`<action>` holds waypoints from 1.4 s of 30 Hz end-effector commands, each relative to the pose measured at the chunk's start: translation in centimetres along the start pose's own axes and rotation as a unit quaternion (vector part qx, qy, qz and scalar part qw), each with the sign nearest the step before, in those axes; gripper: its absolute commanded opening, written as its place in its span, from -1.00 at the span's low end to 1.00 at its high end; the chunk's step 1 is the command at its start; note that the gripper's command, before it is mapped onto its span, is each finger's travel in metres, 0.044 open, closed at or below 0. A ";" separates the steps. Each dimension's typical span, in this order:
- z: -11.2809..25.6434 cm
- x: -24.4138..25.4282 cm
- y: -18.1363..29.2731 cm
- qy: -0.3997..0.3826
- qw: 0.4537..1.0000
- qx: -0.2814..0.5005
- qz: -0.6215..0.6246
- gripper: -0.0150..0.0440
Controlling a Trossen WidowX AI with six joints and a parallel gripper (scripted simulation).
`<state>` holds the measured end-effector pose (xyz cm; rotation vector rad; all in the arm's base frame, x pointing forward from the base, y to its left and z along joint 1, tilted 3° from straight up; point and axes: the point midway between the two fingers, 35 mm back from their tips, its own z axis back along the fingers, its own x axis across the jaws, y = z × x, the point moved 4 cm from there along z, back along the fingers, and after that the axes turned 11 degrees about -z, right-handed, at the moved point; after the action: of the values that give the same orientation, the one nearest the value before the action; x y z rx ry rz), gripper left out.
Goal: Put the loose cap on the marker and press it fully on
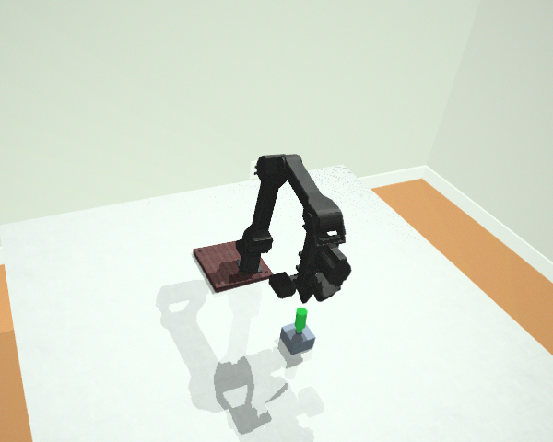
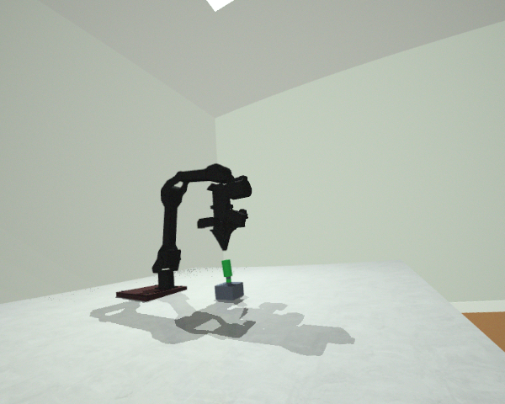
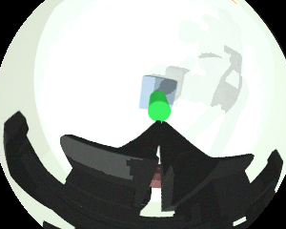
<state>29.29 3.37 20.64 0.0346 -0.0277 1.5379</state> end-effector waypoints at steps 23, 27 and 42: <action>-3.0 0.0 -0.1 -0.001 1.000 -0.001 0.002 -0.49; -3.6 0.0 -0.1 -0.001 1.000 -0.001 0.002 -0.49; -3.4 0.1 -0.2 -0.002 1.000 -0.008 0.004 -0.49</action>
<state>29.56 3.61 17.06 0.0230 -0.0453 1.5448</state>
